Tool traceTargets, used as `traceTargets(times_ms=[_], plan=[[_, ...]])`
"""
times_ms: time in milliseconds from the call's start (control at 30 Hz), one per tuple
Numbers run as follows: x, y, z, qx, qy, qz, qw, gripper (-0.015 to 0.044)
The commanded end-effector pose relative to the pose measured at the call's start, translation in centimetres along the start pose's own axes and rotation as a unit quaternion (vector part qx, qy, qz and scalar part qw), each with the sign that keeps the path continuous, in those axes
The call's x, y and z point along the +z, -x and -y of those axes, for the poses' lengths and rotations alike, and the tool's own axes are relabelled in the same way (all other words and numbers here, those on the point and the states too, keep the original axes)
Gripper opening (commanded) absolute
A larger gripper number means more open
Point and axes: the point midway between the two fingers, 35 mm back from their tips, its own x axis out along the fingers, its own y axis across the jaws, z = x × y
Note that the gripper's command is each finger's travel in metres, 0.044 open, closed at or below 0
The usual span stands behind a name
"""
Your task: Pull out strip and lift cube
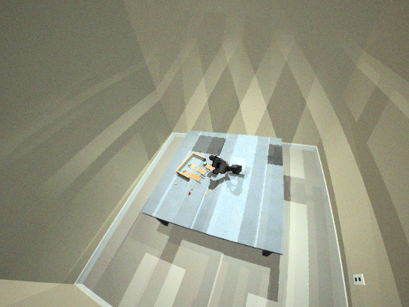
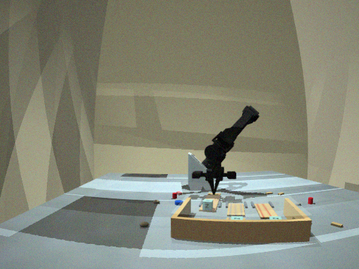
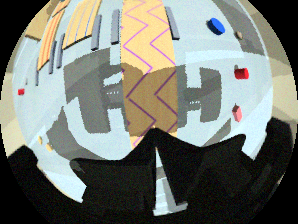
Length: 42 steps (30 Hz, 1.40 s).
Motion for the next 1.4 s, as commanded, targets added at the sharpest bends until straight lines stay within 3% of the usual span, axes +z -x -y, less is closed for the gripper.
traceTargets(times_ms=[0, 1233, 1367], plan=[[-1.5, -0.4, 0.2, -0.003, -0.004, -0.014, 1.000, 0.0000], [-2.3, -0.4, 0.2, -0.003, -0.004, -0.015, 1.000, 0.0000], [-1.1, 2.6, 0.1, -0.004, -0.003, -0.009, 1.000, 0.0000]])
